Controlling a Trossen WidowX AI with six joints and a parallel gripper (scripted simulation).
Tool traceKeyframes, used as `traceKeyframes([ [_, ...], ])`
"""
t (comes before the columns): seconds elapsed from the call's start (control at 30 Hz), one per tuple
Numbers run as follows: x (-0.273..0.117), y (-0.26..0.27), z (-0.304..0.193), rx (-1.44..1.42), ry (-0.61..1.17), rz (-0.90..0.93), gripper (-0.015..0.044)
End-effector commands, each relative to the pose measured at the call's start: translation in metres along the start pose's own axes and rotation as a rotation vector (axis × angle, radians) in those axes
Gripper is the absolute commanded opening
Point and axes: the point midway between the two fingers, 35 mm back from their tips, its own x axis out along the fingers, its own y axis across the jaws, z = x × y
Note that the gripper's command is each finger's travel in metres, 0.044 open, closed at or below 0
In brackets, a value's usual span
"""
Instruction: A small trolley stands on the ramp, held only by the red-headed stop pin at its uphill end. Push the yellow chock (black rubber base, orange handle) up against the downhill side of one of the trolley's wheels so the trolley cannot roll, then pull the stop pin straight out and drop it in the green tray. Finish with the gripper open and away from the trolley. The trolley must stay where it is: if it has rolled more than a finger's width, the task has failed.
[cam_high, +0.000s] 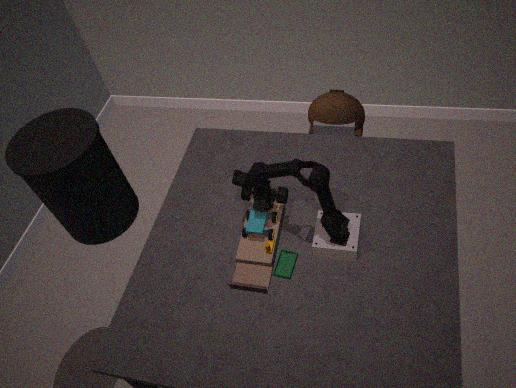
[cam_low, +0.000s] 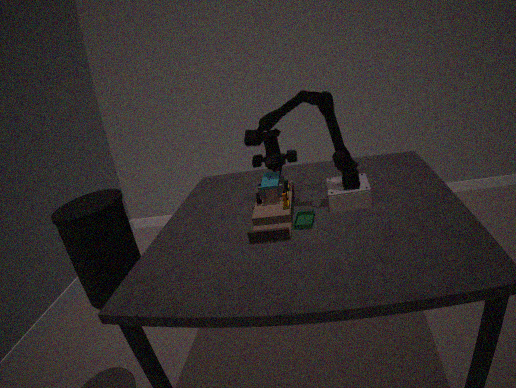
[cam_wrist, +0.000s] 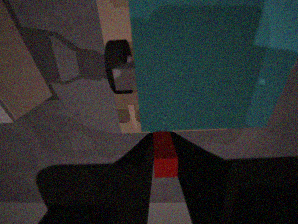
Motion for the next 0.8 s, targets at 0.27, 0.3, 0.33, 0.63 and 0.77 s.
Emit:
traceKeyframes([
  [0.27, -0.011, 0.0, -0.001, 0.004, 0.003, -0.005, 0.0],
  [0.3, -0.011, 0.0, -0.001, 0.004, 0.003, -0.005, 0.0],
  [0.33, -0.012, 0.0, -0.002, 0.004, 0.003, -0.005, 0.0],
  [0.63, -0.018, 0.0, -0.002, 0.004, 0.003, -0.005, 0.0],
  [0.77, -0.021, 0.0, -0.002, 0.004, 0.003, -0.005, 0.0],
])
